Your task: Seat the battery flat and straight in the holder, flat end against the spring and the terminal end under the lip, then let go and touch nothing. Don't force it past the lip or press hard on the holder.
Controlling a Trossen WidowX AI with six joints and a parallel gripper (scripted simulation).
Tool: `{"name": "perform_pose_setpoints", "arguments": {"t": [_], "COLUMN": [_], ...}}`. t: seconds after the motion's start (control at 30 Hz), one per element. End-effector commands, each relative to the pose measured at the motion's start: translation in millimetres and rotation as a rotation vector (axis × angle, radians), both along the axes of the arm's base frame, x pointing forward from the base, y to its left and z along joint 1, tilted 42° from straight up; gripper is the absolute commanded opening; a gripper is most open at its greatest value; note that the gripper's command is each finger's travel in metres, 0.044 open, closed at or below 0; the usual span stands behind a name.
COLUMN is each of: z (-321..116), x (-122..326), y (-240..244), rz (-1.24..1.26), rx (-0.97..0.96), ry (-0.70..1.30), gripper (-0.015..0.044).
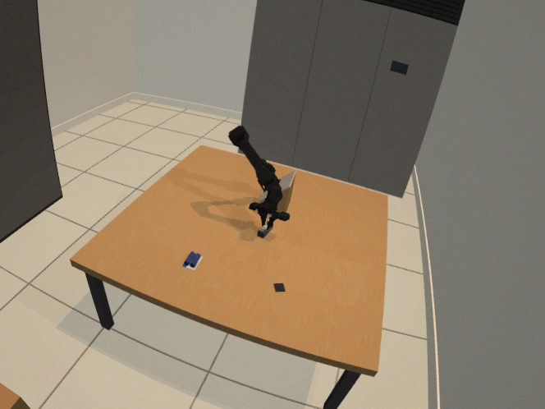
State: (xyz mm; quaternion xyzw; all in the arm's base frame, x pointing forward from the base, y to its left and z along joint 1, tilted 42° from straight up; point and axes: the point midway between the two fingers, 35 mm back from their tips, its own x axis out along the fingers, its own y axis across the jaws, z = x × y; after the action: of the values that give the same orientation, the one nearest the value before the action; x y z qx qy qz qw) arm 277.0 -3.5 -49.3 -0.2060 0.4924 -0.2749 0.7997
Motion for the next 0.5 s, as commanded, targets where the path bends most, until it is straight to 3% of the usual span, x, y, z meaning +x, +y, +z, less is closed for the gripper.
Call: {"name": "perform_pose_setpoints", "arguments": {"t": [0.0,0.47], "z": [-2.3,-6.0], "x": [-3.1,-6.3], "y": [-2.0,-5.0], "rz": [0.017,0.068], "rx": [-0.011,-0.025], "ry": [-0.003,-0.058], "gripper": [0.007,0.007]}}
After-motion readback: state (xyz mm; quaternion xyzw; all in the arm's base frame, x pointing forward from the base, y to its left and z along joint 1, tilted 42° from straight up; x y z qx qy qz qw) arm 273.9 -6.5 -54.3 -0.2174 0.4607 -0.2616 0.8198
